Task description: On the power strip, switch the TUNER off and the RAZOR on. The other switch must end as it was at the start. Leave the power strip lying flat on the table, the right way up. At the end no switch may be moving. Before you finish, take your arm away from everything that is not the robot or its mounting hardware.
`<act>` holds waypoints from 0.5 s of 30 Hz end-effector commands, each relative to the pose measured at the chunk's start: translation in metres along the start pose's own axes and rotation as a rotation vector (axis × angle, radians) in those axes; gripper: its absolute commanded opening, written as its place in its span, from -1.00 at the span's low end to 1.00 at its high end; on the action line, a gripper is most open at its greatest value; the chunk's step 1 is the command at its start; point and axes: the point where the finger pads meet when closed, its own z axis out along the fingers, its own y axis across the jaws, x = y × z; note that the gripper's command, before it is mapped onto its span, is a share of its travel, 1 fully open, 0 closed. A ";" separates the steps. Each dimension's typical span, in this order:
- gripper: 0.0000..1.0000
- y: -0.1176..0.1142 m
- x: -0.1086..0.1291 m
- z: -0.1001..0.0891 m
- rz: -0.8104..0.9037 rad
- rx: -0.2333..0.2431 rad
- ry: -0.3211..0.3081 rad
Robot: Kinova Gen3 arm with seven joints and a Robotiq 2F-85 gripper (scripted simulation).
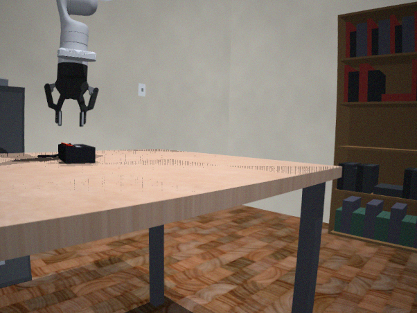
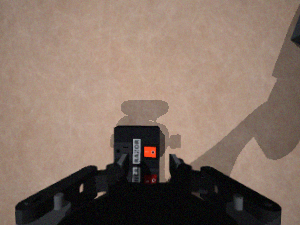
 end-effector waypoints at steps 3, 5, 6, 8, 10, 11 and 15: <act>1.00 -0.004 -0.001 -0.019 0.002 0.011 -0.003; 1.00 -0.004 -0.001 -0.019 0.002 0.011 -0.003; 1.00 -0.004 -0.001 -0.023 0.002 0.011 -0.003; 1.00 -0.004 -0.001 -0.031 0.002 0.011 -0.003; 1.00 -0.004 -0.001 -0.040 0.002 0.011 -0.003; 1.00 -0.004 -0.001 -0.044 0.002 0.011 -0.003; 1.00 -0.003 -0.001 -0.060 0.002 0.011 -0.003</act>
